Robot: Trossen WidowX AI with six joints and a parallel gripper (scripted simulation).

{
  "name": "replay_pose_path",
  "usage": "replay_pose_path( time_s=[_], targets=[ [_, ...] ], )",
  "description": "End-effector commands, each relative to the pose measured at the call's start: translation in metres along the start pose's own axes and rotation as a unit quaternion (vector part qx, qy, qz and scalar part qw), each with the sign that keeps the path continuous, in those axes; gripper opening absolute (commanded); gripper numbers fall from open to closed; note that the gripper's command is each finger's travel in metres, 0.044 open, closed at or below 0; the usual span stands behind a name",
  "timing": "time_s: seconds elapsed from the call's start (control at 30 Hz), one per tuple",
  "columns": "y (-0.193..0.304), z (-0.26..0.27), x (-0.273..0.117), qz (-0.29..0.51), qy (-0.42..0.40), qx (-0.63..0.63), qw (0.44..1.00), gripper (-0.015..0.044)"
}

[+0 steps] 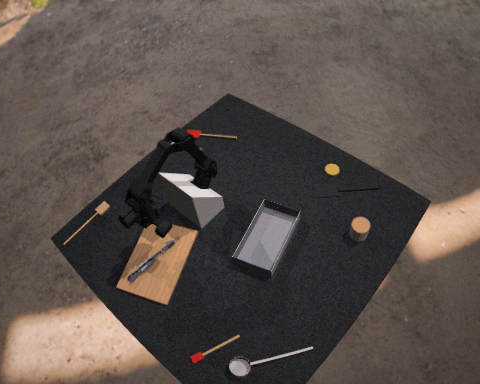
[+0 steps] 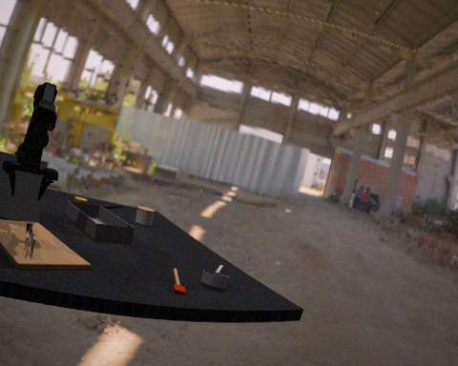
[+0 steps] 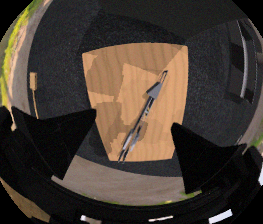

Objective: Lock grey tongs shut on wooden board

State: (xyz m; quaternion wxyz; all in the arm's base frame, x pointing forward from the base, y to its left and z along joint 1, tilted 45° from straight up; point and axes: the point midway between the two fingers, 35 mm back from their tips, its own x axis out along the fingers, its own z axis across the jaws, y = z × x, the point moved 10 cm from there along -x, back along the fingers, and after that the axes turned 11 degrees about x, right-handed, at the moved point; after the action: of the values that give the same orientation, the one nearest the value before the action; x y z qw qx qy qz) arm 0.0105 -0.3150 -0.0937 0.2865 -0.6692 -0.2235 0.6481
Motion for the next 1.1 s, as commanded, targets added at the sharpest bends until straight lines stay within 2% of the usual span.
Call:
replay_pose_path(
  time_s=[0.0, 0.1, 0.4, 0.63, 1.07],
  targets=[
    [-0.046, 0.021, -0.025, -0.011, -0.002, 0.0, 1.0, 0.044],
    [-0.073, 0.032, -0.037, -0.013, -0.002, 0.001, 1.0, 0.044],
    [-0.074, 0.032, -0.039, -0.013, -0.002, 0.001, 1.0, 0.044],
    [-0.074, 0.031, -0.088, -0.006, 0.0, 0.003, 1.0, 0.044],
    [-0.075, 0.031, -0.09, -0.006, 0.0, 0.004, 1.0, 0.044]
  ],
)
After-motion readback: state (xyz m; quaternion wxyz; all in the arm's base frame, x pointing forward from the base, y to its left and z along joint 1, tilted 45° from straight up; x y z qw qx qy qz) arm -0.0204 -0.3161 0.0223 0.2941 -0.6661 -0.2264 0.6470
